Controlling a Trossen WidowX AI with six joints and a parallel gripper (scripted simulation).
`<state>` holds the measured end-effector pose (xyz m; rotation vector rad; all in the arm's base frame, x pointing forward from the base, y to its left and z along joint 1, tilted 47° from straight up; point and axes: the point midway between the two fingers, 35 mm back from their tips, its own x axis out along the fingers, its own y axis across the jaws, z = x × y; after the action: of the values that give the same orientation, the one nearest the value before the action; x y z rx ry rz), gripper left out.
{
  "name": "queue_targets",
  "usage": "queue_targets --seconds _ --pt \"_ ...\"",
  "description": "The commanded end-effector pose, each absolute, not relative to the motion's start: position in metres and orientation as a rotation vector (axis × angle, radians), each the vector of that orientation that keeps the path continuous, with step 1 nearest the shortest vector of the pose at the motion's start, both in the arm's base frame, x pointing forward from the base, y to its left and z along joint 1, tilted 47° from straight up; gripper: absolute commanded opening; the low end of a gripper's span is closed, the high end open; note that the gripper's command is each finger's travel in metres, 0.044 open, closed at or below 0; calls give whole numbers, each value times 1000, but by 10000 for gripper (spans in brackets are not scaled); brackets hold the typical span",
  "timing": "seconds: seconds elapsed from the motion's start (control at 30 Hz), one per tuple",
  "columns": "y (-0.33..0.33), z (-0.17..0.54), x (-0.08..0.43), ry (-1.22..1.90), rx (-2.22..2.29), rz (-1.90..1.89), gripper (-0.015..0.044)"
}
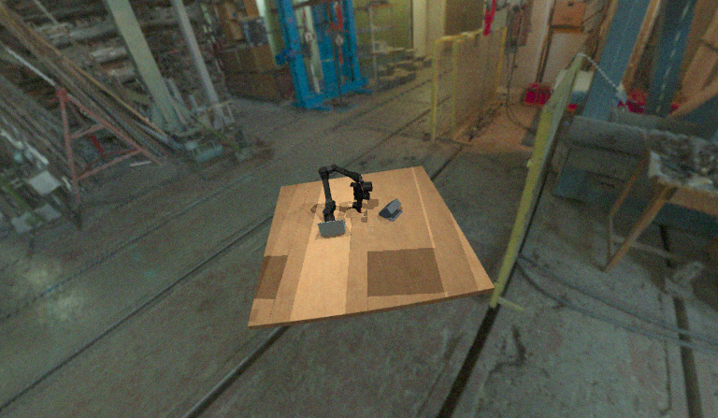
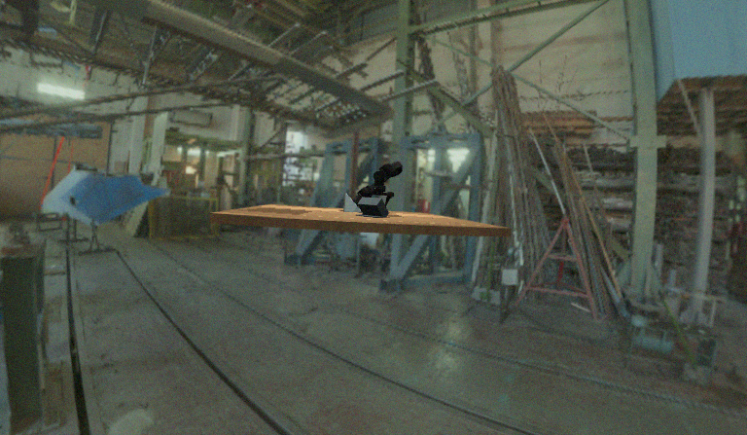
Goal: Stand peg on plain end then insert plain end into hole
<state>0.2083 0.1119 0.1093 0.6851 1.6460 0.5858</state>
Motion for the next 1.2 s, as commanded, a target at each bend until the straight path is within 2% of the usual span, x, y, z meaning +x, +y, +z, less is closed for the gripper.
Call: queue_targets --seconds 0.0,0.5,0.6,1.17 --pt "112 109 208 1646 685 586 414" --pt "112 109 208 1646 685 586 20" --pt "112 109 208 1646 685 586 0" --pt "85 132 217 1648 683 577 0"
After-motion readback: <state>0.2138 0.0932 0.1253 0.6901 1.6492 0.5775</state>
